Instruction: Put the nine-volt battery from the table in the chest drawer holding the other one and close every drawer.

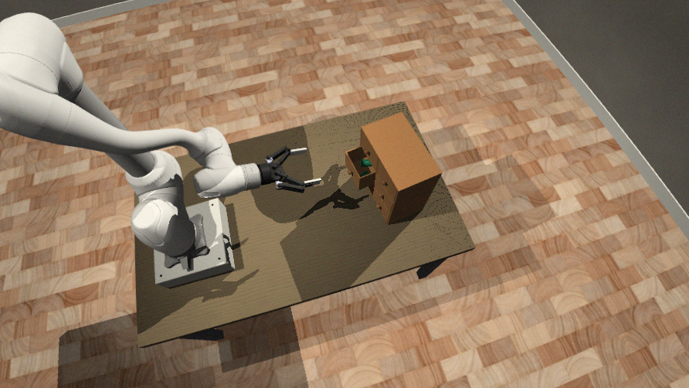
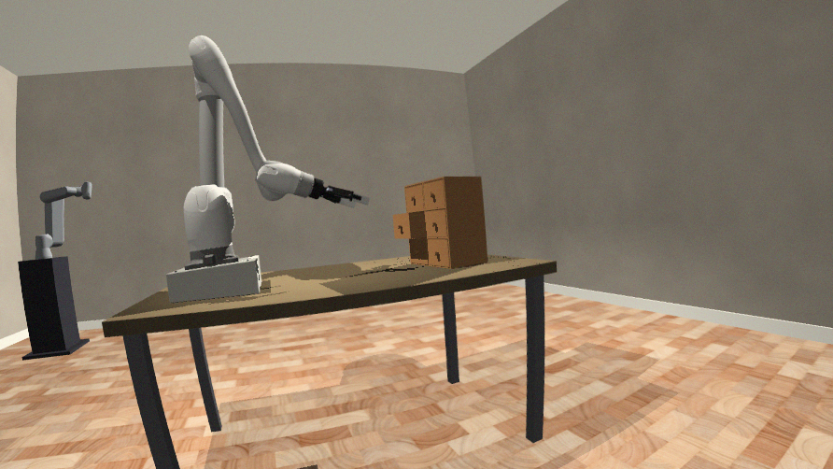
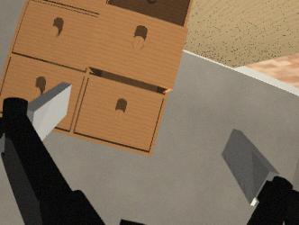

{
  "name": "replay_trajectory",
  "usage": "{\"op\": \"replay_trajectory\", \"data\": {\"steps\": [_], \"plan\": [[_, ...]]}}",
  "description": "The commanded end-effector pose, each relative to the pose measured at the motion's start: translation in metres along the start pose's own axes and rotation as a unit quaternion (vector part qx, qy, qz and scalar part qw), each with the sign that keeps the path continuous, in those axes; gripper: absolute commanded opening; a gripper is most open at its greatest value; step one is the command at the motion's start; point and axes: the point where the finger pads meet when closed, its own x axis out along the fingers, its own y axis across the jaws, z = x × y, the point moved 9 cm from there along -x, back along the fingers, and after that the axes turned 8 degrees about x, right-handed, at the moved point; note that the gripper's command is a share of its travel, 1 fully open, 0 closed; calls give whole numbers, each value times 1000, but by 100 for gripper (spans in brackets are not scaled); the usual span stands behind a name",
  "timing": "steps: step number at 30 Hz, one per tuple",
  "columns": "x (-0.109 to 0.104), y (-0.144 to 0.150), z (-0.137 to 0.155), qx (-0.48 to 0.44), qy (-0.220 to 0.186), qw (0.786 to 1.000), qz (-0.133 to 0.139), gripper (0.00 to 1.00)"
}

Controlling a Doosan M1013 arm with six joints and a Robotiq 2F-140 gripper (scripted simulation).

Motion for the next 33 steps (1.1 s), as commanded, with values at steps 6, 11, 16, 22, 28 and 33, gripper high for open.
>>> {"op": "replay_trajectory", "data": {"steps": [6, 11, 16, 22, 28, 33], "plan": [[0, 0, 0, 0, 2, 1000, 0, 100], [0, 0, 2, 0, 7, 1000, -1, 100], [0, 1, 4, 0, 16, 1000, -2, 100], [0, 1, 7, 0, 29, 1000, -4, 100], [-1, 2, 13, 0, 56, 998, -7, 100], [0, 3, 21, 0, 89, 996, -12, 100]]}}
